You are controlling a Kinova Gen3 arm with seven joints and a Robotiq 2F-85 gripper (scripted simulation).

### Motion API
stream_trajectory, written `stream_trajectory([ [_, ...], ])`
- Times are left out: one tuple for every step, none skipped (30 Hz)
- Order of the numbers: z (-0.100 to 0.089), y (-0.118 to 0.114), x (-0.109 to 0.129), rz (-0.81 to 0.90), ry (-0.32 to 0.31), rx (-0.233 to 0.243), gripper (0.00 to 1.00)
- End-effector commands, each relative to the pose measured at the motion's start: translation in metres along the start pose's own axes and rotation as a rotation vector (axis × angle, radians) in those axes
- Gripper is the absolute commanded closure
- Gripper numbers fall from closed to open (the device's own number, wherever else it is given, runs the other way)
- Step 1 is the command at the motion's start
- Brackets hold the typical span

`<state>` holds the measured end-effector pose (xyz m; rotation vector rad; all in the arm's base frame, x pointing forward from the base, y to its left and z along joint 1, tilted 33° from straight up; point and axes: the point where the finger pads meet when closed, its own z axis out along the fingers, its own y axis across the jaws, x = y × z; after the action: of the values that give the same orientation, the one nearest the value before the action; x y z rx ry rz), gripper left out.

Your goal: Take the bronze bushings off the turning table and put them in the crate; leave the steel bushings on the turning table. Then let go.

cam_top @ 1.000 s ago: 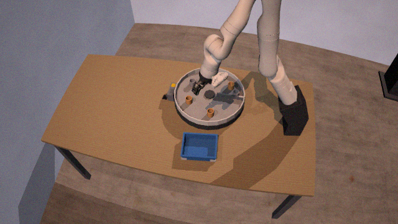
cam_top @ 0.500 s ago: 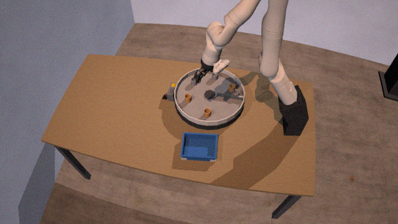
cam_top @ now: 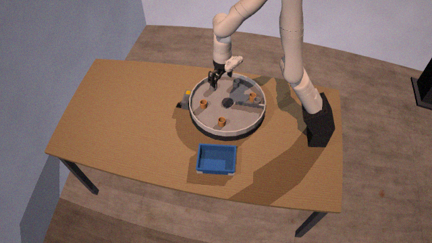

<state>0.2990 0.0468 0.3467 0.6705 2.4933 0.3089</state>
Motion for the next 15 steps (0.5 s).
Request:
stream_trajectory([
  [0.004, 0.009, 0.004, -0.041, 0.024, -0.005, 0.0],
  [0.004, 0.009, 0.004, -0.041, 0.024, -0.005, 0.0],
  [0.004, 0.009, 0.004, -0.041, 0.024, -0.005, 0.0],
  [0.004, 0.009, 0.004, -0.041, 0.024, -0.005, 0.0],
  [0.004, 0.009, 0.004, -0.041, 0.024, -0.005, 0.0],
  [0.004, 0.009, 0.004, -0.041, 0.024, -0.005, 0.0],
  [0.004, 0.009, 0.004, -0.041, 0.024, -0.005, 0.0],
  [0.004, 0.009, 0.004, -0.041, 0.024, -0.005, 0.0],
  [0.004, 0.009, 0.004, -0.041, 0.024, -0.005, 0.0],
  [0.008, -0.002, 0.001, -0.04, 0.022, -0.006, 0.0],
  [0.013, -0.012, -0.001, -0.04, 0.022, -0.006, 0.0],
  [0.018, -0.023, -0.003, -0.04, 0.023, -0.006, 0.0],
  [0.023, -0.034, -0.005, -0.04, 0.023, -0.006, 0.0],
  [0.028, -0.044, -0.007, -0.04, 0.023, -0.006, 0.0],
  [0.028, -0.044, -0.007, -0.04, 0.023, -0.006, 0.0],
])
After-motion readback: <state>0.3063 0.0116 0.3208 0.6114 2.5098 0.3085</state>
